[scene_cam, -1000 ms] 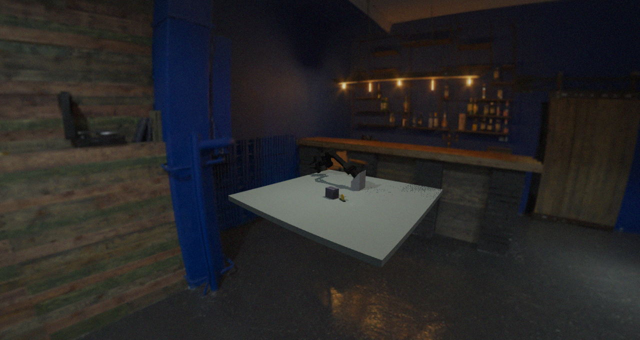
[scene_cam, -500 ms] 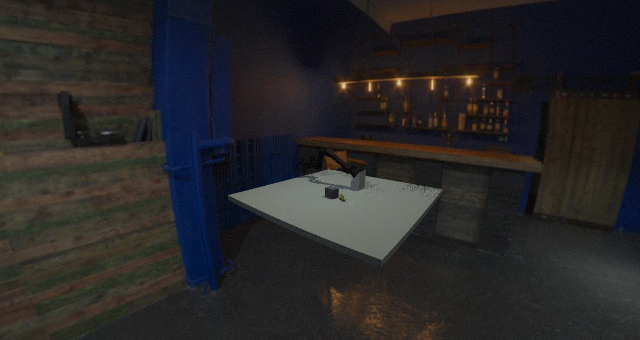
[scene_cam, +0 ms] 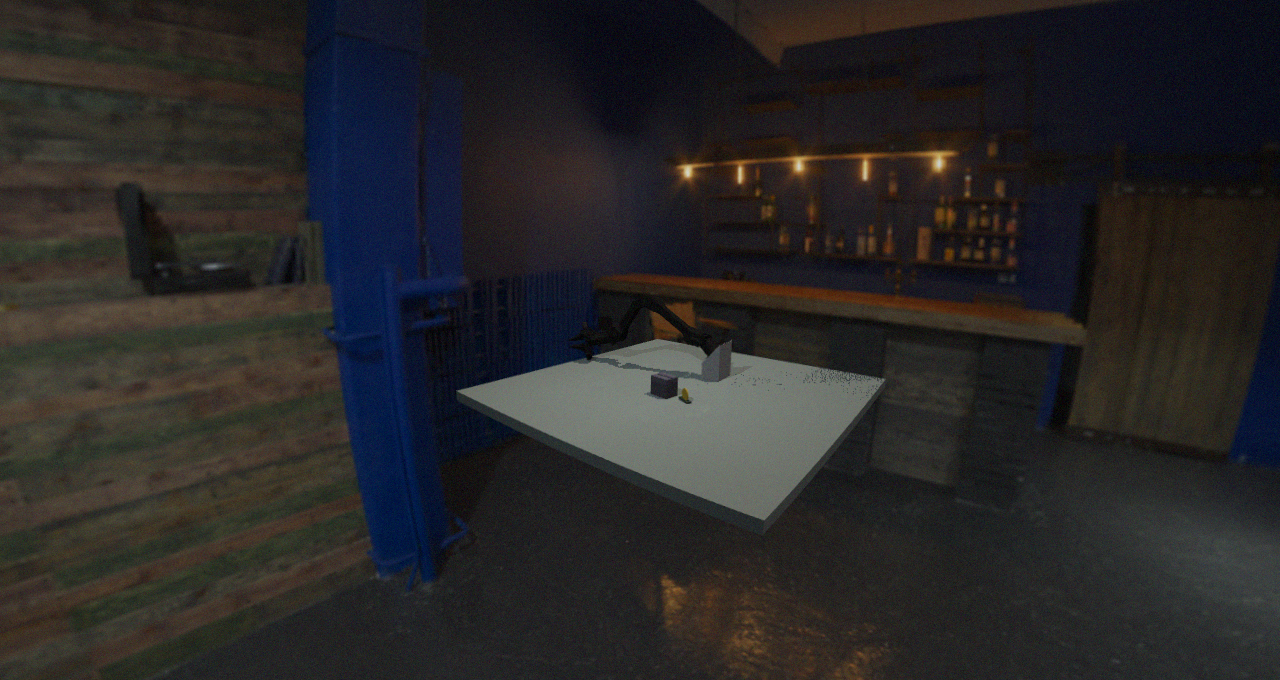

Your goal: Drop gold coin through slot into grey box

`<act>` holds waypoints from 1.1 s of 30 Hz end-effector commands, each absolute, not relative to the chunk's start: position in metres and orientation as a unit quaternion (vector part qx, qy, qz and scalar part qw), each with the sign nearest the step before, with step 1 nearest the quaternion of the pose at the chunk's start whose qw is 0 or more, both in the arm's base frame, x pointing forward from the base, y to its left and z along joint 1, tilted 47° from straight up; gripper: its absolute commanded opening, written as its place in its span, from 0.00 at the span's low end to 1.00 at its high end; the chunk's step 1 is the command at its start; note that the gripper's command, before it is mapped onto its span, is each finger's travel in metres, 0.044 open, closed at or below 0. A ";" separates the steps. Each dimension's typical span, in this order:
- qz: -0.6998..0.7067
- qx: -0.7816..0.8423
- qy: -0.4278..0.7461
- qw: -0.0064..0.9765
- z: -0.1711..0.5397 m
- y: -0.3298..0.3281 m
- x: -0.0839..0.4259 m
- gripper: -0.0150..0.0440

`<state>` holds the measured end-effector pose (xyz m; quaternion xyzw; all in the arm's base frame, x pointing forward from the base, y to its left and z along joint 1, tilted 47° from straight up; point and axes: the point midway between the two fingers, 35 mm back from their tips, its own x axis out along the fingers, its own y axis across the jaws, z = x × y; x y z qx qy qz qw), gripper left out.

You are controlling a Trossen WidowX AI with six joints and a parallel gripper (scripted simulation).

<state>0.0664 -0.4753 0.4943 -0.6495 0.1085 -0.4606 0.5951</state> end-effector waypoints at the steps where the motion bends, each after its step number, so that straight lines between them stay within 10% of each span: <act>1: -0.448 -0.610 0.103 0.646 0.478 -0.479 0.113 0.53; 33: -0.153 -0.225 0.403 0.874 0.152 -0.285 0.451 0.53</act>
